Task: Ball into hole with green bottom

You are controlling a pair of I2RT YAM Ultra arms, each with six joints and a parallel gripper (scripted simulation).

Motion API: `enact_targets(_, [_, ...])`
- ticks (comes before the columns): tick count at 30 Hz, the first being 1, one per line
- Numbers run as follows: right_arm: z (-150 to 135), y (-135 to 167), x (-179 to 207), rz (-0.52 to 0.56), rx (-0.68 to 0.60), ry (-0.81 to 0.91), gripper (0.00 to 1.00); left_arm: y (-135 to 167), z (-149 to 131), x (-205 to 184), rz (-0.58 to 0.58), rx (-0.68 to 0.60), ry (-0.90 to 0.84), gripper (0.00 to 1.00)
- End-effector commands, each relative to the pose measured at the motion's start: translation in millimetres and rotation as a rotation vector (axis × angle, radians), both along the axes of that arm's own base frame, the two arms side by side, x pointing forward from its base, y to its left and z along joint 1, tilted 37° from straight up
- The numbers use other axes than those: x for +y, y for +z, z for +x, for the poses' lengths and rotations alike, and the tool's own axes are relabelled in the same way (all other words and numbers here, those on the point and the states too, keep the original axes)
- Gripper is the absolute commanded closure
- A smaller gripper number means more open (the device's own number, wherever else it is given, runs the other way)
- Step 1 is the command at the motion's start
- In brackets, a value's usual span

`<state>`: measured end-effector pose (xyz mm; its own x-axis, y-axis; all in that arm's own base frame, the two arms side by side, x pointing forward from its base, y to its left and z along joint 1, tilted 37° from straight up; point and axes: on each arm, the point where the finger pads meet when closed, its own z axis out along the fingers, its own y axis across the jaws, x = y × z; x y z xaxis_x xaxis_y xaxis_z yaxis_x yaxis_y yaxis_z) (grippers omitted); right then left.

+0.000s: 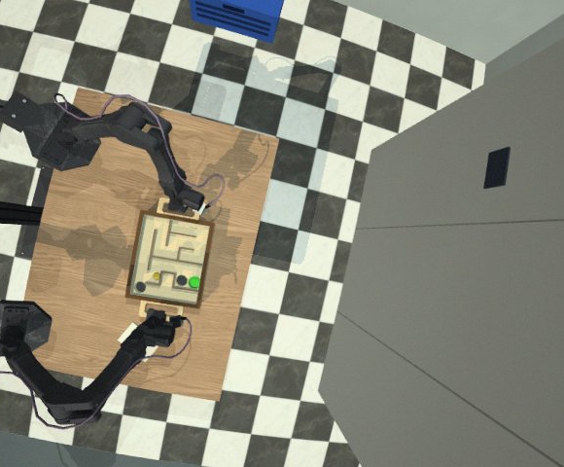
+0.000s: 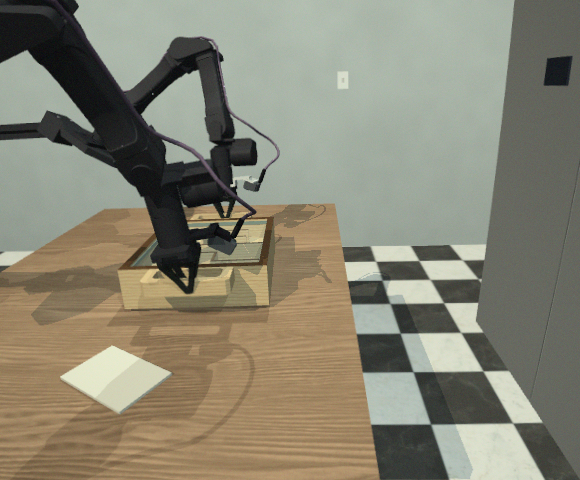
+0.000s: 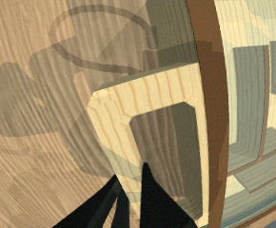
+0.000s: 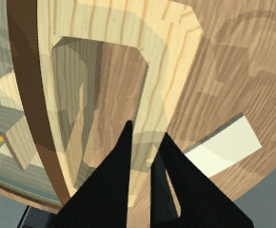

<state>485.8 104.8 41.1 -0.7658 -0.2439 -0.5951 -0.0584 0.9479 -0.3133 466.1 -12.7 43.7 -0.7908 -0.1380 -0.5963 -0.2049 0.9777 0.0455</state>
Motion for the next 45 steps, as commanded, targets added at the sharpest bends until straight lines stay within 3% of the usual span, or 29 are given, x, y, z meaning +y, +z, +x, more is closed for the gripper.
enact_targets(1, [20,46,-36,-0.032,-0.068,-0.092,1.00,-7,-5,55,0.109,0.076,0.093,1.00])
enact_targets(2, [23,20,-36,-0.035,-0.029,-0.078,1.00,-4,-4,56,0.121,0.072,0.107,1.00])
enact_targets(5, [37,46,-34,0.015,-0.117,-0.055,1.00,0,-3,55,0.144,0.054,0.126,1.00])
enact_targets(7, [41,46,-37,0.032,-0.127,-0.044,1.00,-12,-17,52,0.162,0.090,0.130,1.00])
enact_targets(11, [31,38,-46,0.009,-0.102,-0.071,1.00,-13,-18,48,0.152,0.089,0.109,1.00])
enact_targets(12, [27,24,-47,0.012,-0.096,-0.055,1.00,6,-13,48,0.156,0.030,0.123,1.00])
enact_targets(13, [32,29,-46,0.029,-0.133,-0.036,1.00,14,-11,48,0.169,-0.016,0.140,1.00])
enact_targets(17, [23,18,-53,0.010,-0.101,-0.058,1.00,4,-20,47,0.159,0.023,0.123,1.00])
enact_targets(21, [22,32,-55,-0.018,-0.087,-0.110,1.00,-20,-23,46,0.120,0.091,0.081,1.00])
enact_targets(22, [16,24,-55,-0.033,-0.098,-0.099,1.00,2,-11,46,0.114,0.000,0.079,1.00])
enact_targets(23, [16,25,-54,-0.031,-0.103,-0.110,1.00,-13,-12,47,0.111,0.034,0.072,1.00])
enact_targets(26, [14,30,-49,-0.038,-0.092,-0.095,1.00,-22,-19,51,0.112,0.069,0.080,1.00])
enact_targets(30, [7,27,-50,-0.060,-0.109,-0.115,1.00,-21,-9,50,0.092,0.023,0.057,1.00])
enact_targets(33, [8,45,-47,-0.084,-0.111,-0.166,1.00,-26,-14,52,0.096,0.047,0.067,1.00])
enact_targets(36, [13,43,-42,-0.063,-0.108,-0.123,1.00,-30,-18,52,0.097,0.076,0.068,1.00])
enact_targets(39, [14,46,-42,-0.062,-0.110,-0.122,1.00,-28,-15,53,0.096,0.073,0.072,1.00])
enact_targets(40, [12,45,-43,-0.064,-0.105,-0.123,1.00,-14,0,53,0.094,0.032,0.075,1.00])
enact_targets(45, [14,46,-43,-0.062,-0.109,-0.123,1.00,-14,1,53,0.094,0.031,0.075,1.00])
